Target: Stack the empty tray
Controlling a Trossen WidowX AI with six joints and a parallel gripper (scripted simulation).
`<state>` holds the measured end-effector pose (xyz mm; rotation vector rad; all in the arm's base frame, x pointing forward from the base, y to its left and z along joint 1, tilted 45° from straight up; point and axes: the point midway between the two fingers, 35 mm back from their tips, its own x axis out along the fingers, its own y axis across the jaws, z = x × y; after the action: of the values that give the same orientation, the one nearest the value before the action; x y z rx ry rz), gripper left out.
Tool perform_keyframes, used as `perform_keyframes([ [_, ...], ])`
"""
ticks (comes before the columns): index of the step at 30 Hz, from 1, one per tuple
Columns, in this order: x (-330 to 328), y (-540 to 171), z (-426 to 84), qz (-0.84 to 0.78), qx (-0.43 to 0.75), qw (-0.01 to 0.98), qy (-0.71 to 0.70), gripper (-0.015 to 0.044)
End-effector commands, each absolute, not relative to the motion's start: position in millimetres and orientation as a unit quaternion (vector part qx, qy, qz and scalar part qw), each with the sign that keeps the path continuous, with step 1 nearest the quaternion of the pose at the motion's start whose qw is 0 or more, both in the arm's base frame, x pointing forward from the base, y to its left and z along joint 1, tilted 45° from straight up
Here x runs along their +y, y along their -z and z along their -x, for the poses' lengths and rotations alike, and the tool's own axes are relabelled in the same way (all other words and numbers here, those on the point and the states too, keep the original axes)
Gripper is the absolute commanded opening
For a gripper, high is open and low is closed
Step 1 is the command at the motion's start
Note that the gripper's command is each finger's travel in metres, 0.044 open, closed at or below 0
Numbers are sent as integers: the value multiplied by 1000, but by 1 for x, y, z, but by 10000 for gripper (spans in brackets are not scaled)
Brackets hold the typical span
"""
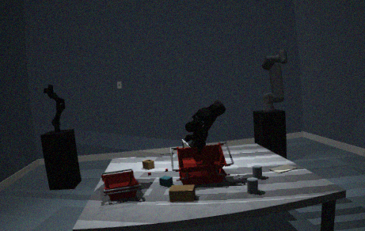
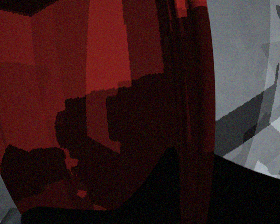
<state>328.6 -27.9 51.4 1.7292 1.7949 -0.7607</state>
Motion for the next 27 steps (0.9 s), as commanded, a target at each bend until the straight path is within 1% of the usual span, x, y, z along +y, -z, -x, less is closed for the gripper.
perform_keyframes([
  [1,-28,-50,-330,-650,655,266,279,0],
  [27,-9,-32,-317,-650,656,266,278,0],
])
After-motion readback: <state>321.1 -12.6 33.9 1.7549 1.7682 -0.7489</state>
